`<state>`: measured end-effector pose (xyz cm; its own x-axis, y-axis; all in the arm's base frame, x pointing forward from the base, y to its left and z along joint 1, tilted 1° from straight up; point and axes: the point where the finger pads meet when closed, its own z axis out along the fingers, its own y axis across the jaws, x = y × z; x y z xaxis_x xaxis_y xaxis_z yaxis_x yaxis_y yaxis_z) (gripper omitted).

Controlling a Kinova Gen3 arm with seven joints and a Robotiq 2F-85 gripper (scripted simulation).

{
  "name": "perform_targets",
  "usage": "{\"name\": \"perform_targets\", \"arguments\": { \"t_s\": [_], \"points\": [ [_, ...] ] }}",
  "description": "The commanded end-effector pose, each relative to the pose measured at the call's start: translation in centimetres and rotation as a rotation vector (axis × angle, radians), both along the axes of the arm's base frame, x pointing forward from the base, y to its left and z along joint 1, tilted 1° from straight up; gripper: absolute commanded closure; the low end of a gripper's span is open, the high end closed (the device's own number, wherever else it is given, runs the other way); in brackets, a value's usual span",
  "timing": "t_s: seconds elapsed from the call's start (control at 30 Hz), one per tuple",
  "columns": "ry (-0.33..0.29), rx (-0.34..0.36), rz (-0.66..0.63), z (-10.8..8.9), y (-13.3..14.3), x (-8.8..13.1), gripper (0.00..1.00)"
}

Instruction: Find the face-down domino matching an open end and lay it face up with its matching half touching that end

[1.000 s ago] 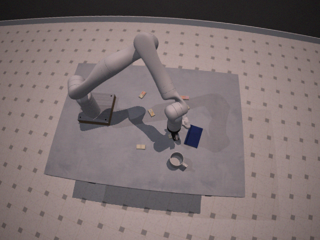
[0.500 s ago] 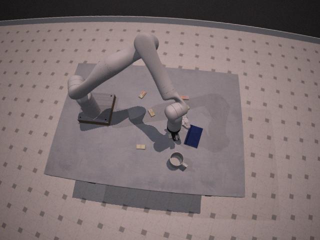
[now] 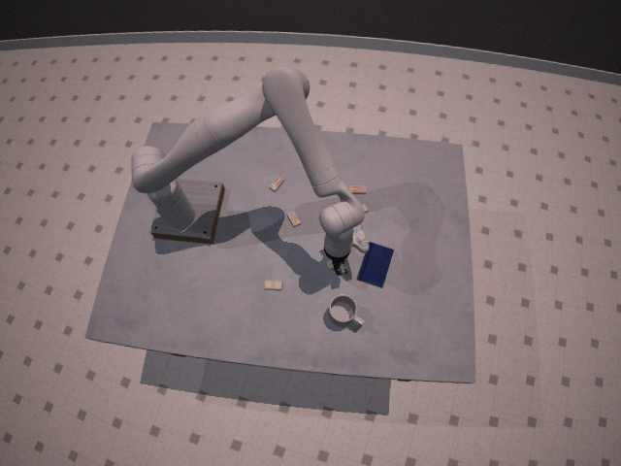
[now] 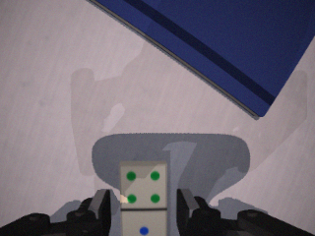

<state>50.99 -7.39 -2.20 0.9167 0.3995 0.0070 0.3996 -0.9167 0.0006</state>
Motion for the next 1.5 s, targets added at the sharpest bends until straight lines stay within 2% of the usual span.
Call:
{"name": "perform_targets", "arguments": {
  "t_s": [0.0,0.6,0.63,1.47],
  "points": [
    [-0.002,0.0,0.0,-0.08,-0.01,0.06,0.53],
    [-0.002,0.0,0.0,-0.11,-0.01,0.06,0.53],
    [-0.002,0.0,0.0,-0.11,-0.01,0.06,0.71],
    [-0.002,0.0,0.0,-0.11,-0.01,0.06,0.71]
  ]
}}
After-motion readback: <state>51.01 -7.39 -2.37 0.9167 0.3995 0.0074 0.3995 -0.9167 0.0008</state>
